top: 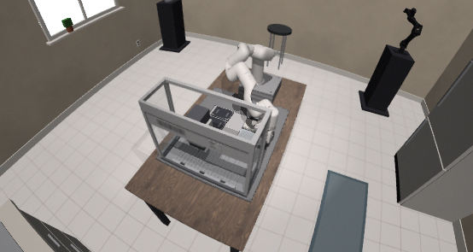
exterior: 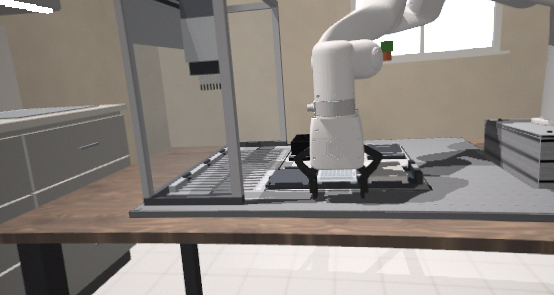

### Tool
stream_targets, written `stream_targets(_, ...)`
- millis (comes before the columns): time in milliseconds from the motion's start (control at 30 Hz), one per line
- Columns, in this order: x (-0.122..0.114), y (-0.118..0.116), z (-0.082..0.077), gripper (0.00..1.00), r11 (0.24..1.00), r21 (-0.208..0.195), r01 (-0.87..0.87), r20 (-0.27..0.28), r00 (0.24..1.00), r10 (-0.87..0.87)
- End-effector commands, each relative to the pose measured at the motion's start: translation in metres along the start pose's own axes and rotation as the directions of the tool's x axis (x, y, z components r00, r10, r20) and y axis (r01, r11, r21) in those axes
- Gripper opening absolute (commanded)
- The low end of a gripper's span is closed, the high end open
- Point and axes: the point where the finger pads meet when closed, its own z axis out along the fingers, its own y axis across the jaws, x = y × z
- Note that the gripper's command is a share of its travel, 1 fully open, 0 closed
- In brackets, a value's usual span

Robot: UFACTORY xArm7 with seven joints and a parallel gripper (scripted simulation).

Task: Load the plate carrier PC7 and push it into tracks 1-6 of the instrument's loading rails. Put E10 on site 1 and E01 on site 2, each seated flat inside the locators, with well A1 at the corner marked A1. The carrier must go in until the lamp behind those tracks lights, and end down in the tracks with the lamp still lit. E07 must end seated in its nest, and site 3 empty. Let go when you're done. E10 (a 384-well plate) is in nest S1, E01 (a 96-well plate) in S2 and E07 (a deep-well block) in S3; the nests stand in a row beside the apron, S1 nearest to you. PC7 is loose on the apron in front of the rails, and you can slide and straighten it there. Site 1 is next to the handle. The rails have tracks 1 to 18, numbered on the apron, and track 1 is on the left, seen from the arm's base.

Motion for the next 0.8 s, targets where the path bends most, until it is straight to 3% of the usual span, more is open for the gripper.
stream_targets(0,-0.001,-0.001,-0.007,1.00,1.000,0.004,0.000,0.002,1.000,0.000)
stream_targets(767,-0.001,-0.001,-0.042,1.00,1.000,0.004,0.000,0.002,1.000,0.000)
